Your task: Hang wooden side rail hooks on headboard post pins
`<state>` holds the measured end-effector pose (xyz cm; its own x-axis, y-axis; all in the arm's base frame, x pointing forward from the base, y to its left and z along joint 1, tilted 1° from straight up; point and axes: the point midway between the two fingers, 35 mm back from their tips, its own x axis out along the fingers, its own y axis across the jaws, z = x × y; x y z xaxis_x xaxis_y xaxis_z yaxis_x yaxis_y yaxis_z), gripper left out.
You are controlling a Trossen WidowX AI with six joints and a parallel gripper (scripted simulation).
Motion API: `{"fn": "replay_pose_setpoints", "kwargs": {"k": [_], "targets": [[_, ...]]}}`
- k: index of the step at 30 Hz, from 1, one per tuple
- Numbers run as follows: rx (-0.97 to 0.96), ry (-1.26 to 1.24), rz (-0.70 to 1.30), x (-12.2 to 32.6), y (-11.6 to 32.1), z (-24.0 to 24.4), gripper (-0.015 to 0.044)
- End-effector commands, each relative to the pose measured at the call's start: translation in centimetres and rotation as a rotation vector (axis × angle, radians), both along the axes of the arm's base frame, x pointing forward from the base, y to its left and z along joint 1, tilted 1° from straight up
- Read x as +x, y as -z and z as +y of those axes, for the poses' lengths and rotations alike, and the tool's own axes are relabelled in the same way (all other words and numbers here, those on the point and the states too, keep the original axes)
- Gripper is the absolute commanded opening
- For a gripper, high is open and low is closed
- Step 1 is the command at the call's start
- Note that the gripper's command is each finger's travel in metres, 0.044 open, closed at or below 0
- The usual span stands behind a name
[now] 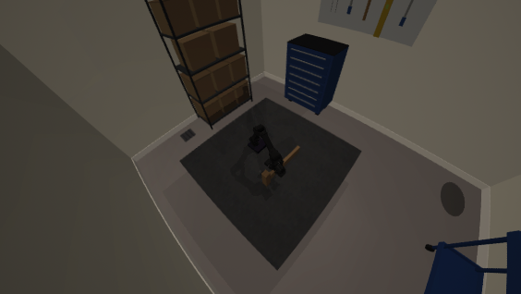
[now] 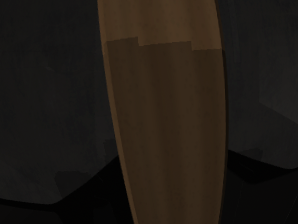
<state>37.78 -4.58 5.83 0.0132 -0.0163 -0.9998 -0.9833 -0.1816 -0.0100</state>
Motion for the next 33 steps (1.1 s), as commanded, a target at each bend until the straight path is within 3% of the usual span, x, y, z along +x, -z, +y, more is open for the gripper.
{"fn": "replay_pose_setpoints", "kwargs": {"k": [1, 33], "targets": [[-0.002, -0.001, -0.007, 0.12, -0.09, -0.17, 0.0000], [-0.002, -0.001, -0.007, 0.12, 0.42, -0.19, 0.0000]]}}
